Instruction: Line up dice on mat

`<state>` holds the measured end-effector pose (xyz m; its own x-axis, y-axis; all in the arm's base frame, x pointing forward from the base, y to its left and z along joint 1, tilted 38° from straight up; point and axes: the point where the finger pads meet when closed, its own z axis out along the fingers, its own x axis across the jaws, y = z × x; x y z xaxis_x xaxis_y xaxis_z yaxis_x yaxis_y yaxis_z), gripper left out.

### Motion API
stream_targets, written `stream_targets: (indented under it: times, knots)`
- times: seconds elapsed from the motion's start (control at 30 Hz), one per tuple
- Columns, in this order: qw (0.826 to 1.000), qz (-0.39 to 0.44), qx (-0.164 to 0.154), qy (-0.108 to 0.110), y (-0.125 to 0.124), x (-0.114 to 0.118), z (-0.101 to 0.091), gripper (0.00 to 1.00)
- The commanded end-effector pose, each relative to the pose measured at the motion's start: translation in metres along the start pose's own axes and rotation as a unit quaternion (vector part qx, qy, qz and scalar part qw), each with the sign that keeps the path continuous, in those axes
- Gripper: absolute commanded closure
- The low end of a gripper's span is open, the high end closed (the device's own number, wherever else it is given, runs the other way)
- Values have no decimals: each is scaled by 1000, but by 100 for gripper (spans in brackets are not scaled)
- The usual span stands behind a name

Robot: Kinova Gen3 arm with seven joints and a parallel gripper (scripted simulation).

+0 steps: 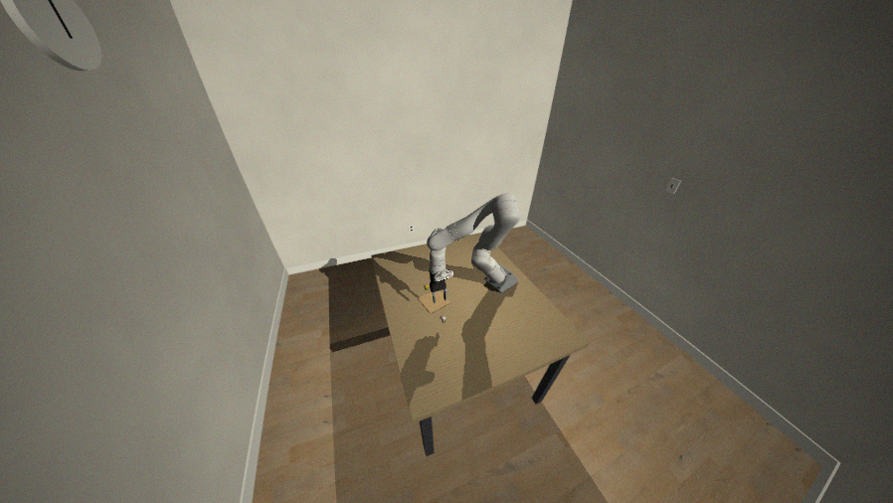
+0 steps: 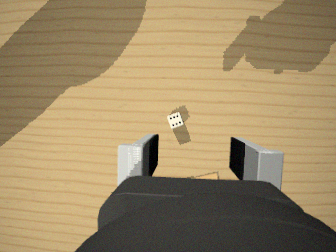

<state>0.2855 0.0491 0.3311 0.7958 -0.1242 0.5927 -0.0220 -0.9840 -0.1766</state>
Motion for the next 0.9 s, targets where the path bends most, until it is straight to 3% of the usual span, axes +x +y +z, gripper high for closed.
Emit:
stream_targets:
  times: [0.0, 0.33, 0.47, 0.67, 0.8, 0.83, 0.87]
  knots:
    - [1000, 0, 0, 1, 0, 0, 0, 0]
    - [1000, 15, 0, 0, 5, 1, 0, 0]
    - [995, 95, 4, -4, 30, 2, 3, 0]
    - [968, 250, 8, -10, 78, -3, 7, 0]
    - [939, 344, 9, -12, 107, -11, 9, 0]
    - [922, 386, 9, -13, 120, -15, 10, 0]
    - [922, 386, 9, -13, 120, -15, 10, 0]
